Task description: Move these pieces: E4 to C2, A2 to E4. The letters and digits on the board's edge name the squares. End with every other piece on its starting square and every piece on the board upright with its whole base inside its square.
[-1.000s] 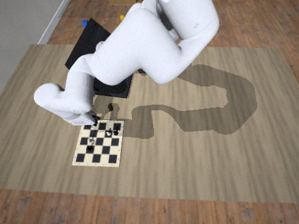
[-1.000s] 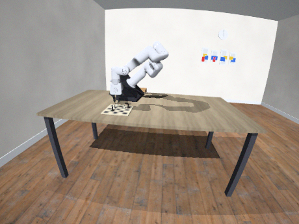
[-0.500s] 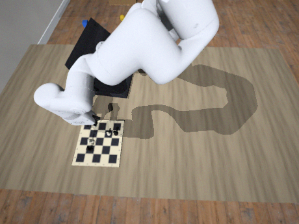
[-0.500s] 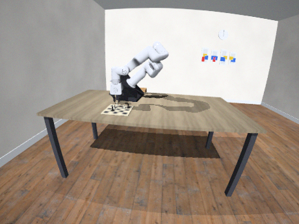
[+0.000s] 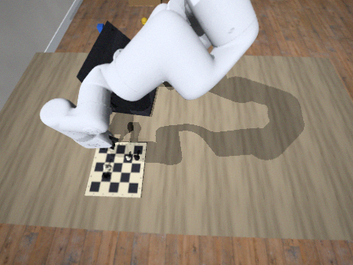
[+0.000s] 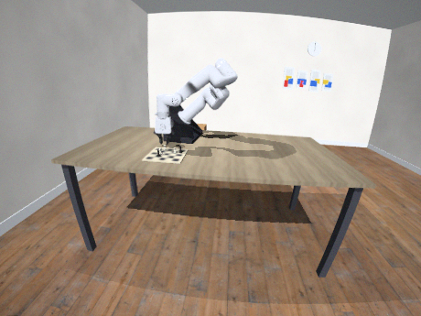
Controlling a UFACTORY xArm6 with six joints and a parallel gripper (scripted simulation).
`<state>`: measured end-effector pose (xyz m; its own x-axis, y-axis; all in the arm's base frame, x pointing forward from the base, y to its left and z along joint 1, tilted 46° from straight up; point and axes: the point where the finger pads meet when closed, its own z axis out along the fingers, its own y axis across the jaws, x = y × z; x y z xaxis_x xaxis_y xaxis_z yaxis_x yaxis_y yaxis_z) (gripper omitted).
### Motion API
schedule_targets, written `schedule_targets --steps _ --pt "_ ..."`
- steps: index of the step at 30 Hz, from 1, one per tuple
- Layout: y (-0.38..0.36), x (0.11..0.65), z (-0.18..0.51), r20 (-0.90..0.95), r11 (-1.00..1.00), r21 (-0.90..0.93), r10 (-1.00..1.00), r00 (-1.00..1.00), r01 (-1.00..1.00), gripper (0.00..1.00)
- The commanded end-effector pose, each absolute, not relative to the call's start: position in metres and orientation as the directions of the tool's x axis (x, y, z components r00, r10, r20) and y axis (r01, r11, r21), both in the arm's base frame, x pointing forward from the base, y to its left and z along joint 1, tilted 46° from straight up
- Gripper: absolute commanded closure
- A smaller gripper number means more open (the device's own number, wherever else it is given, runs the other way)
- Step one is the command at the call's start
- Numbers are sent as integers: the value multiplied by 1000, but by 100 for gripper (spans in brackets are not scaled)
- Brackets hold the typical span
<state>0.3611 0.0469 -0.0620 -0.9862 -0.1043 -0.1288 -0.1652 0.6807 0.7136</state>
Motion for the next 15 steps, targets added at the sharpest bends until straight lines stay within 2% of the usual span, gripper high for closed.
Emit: schedule_targets --steps 1,15 --pt "47 362 -62 -131 682 713 -103 -986 -166 66" --pt "61 362 -76 -131 682 713 -103 -986 -166 66"
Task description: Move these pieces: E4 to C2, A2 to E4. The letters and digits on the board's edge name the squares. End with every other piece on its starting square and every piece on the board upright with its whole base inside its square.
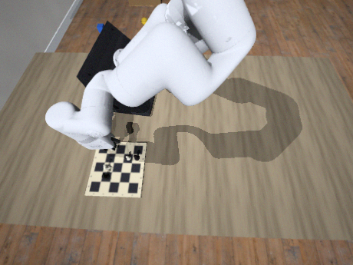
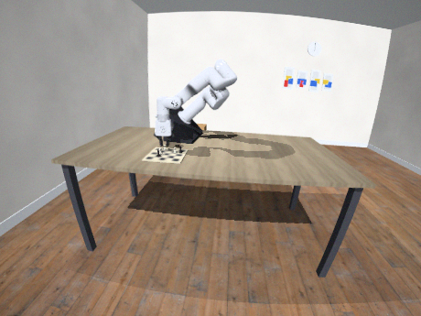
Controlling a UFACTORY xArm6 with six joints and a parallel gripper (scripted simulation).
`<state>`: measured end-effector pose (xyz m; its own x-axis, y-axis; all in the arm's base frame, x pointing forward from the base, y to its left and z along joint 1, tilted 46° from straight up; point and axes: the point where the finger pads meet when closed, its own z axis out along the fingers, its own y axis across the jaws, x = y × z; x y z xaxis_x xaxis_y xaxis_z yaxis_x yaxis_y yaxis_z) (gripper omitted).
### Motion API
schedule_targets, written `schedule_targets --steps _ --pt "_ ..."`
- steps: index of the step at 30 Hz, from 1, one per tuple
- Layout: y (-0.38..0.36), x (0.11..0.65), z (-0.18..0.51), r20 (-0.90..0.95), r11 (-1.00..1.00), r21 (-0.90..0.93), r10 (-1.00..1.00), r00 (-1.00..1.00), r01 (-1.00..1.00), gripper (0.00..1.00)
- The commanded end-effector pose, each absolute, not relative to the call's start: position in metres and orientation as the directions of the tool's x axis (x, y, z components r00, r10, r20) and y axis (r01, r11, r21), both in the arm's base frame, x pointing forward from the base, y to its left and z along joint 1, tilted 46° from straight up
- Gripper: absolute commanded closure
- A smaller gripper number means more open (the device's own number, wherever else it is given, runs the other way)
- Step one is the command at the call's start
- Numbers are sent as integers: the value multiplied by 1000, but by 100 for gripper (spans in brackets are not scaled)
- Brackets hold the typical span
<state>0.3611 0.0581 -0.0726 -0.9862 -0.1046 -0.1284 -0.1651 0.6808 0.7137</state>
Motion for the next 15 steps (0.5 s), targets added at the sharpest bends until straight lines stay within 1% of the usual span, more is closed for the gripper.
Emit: schedule_targets --steps 1,15 --pt "62 362 -77 -131 682 713 -103 -986 -166 66" --pt "70 363 -84 -131 682 713 -103 -986 -166 66"
